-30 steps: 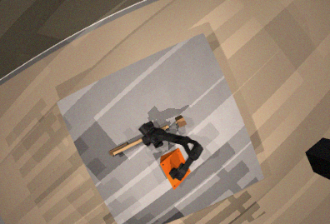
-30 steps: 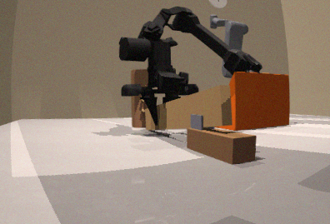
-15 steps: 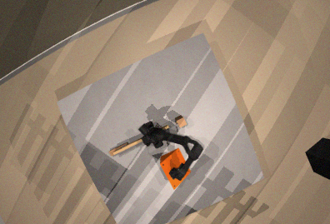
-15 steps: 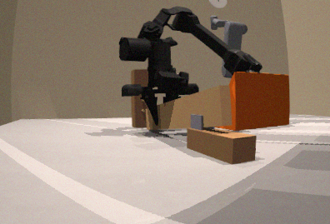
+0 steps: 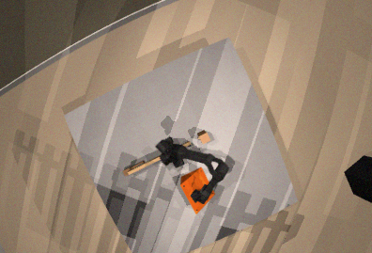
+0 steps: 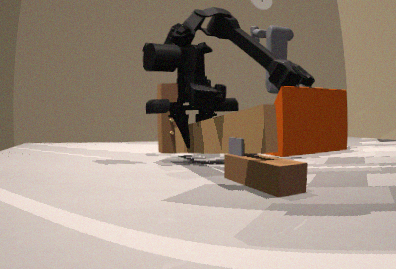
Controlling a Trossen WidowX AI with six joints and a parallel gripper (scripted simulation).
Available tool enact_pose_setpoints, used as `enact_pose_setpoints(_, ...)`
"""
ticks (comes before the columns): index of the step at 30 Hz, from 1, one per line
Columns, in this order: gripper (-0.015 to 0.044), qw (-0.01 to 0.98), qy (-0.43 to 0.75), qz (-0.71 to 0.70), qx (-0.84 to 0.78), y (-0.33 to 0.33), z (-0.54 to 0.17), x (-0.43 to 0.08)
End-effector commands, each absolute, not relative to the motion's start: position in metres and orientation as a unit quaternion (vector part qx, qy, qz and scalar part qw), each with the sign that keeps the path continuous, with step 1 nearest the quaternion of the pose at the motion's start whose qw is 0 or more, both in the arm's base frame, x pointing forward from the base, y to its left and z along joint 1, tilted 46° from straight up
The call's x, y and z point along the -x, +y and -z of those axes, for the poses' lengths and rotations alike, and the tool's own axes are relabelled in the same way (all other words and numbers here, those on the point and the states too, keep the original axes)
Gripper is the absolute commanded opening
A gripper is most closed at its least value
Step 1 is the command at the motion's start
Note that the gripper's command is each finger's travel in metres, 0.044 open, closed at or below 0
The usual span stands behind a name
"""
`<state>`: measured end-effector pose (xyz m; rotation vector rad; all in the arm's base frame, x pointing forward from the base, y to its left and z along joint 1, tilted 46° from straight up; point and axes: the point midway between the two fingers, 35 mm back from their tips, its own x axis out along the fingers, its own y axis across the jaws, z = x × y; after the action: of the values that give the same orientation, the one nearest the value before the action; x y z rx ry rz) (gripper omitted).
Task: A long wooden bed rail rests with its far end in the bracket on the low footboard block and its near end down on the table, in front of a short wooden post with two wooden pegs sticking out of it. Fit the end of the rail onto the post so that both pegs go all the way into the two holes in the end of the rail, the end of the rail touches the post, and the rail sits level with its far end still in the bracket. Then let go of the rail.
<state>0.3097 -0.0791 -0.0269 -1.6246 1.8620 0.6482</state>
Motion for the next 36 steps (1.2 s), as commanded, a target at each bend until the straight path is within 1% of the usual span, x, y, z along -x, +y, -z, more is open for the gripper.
enact_pose_setpoints(1,0.0000,0.292,0.692,-0.244,0.614,-0.073,0.023,-0.314)
enact_pose_setpoints(36,0.0000,0.292,0.692,-0.245,0.614,-0.060,0.011,-0.316)
